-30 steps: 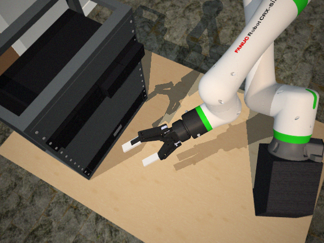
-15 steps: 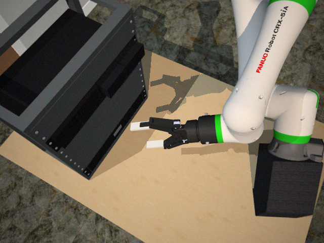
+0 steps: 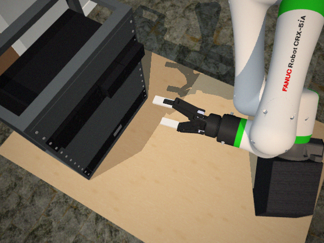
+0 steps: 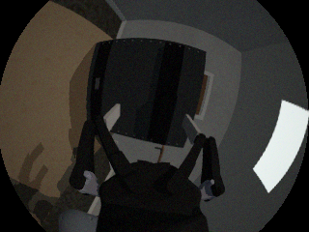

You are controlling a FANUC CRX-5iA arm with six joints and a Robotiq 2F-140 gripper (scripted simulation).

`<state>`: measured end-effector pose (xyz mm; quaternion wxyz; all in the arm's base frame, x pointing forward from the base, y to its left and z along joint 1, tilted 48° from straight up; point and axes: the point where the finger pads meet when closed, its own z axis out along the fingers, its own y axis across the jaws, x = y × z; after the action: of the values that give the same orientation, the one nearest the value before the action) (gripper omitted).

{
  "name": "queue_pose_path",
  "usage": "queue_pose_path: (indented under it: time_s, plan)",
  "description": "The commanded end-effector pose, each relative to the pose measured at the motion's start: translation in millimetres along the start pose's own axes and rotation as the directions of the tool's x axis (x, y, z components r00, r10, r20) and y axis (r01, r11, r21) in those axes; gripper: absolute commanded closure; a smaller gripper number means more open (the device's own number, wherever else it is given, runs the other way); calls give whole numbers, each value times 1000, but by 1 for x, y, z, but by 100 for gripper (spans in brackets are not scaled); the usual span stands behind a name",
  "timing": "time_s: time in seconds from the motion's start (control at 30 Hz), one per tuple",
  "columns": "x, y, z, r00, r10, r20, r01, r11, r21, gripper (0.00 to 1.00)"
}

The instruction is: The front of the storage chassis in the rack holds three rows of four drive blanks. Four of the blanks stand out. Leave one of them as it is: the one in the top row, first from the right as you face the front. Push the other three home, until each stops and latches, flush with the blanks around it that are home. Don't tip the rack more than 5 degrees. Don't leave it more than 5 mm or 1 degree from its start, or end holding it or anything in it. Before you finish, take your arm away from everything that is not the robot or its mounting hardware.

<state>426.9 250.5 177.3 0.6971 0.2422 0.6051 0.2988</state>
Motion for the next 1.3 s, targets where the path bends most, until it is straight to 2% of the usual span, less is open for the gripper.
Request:
queue_pose_path:
  time_s: [0.0,0.13,0.47,1.27]
  plan:
    - [-23,16,-18,997,5,78,-1,999,-54,0]
    - [-37,26,-30,992,11,122,0,996,-87,0]
    - [-51,36,-43,986,20,166,1,992,-123,0]
    - [-53,37,-45,985,21,172,1,992,-128,0]
